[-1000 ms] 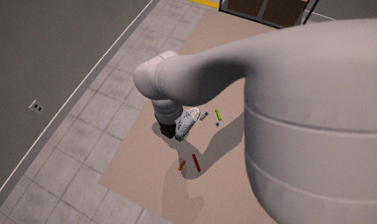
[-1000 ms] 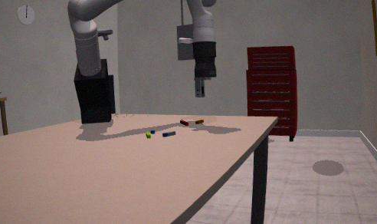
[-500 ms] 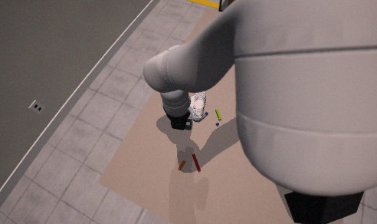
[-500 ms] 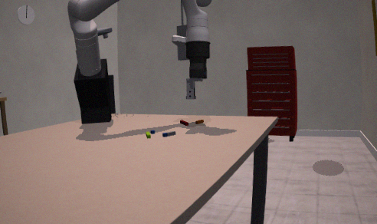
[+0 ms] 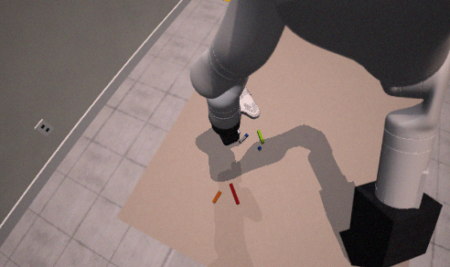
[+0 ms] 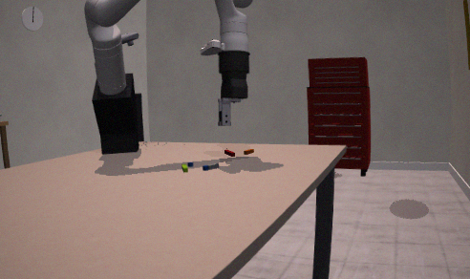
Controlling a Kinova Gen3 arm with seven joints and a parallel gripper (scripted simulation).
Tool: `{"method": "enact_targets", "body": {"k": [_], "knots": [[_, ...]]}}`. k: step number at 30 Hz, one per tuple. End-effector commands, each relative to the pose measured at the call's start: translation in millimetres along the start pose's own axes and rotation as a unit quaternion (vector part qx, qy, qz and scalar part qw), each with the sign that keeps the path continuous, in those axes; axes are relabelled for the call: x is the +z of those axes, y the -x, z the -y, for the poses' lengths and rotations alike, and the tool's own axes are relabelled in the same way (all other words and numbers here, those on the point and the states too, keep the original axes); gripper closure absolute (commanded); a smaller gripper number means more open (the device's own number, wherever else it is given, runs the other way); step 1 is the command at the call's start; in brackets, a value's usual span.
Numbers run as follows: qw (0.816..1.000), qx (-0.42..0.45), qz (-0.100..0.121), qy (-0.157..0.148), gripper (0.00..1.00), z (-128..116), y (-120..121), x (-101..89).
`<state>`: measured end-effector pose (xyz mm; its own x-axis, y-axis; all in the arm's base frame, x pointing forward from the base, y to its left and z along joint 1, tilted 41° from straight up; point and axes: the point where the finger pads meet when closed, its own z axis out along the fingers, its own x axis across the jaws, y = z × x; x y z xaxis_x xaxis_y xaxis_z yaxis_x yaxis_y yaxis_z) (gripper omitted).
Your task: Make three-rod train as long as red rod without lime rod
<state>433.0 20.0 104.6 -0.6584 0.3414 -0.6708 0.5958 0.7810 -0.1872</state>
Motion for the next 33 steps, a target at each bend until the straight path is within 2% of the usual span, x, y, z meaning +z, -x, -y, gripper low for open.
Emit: {"method": "enact_targets", "body": {"k": [1,12,33], "knots": [[0.997,-0.07,-0.018,0.028,0.76,4.0,1.9,-3.4],[0.986,-0.164,-0.019,0.037,0.76,11.1,5.7,-3.2],[0.985,-0.167,-0.018,0.037,0.76,11.3,5.7,-0.8]]}}
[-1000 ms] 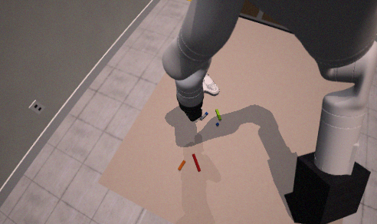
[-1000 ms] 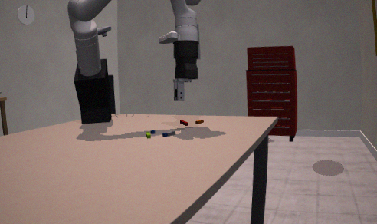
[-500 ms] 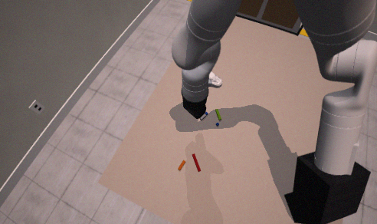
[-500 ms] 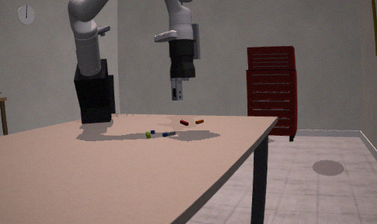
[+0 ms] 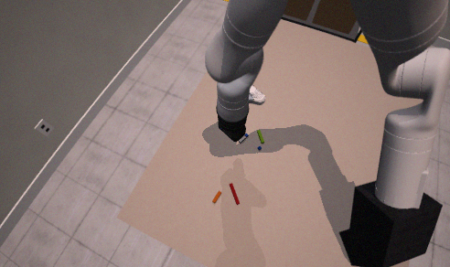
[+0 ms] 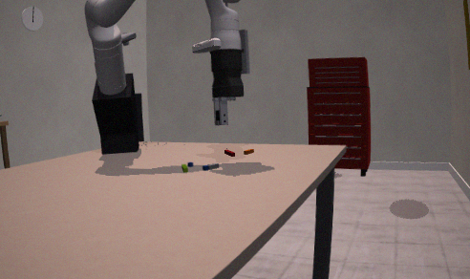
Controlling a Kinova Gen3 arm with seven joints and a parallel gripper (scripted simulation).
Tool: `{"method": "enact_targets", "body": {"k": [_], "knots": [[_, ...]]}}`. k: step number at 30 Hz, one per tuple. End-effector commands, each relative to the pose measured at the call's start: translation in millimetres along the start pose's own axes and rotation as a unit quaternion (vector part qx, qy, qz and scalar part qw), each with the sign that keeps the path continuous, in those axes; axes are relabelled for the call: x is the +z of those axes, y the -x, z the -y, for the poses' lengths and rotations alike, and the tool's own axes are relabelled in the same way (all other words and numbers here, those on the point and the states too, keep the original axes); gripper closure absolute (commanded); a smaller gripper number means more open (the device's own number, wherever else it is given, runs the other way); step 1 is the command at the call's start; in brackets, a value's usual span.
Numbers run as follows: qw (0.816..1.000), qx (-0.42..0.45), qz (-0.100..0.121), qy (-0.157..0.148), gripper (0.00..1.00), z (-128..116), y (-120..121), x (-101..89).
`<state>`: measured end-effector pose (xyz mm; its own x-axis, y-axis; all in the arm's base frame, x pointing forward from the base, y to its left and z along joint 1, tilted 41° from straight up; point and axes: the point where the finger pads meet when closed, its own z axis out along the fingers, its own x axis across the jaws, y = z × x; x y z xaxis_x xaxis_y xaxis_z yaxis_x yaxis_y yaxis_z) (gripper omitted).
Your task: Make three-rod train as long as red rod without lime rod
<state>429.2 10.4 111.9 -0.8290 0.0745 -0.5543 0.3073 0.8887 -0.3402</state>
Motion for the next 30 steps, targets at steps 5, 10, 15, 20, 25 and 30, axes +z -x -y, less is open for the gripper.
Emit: {"method": "enact_targets", "body": {"k": [5,10,15,20,25,30], "knots": [[1.0,0.001,0.0,0.0,0.76,0.4,0.0,6.0],[1.0,0.001,0.0,0.0,0.76,0.7,0.3,21.8],[1.0,0.001,0.0,0.0,0.76,1.2,0.6,43.5],[1.0,0.001,0.0,0.0,0.76,1.5,0.8,61.5],[1.0,0.001,0.0,0.0,0.76,1.8,1.0,76.2],[1.0,0.001,0.0,0.0,0.76,2.0,1.2,85.8]]}}
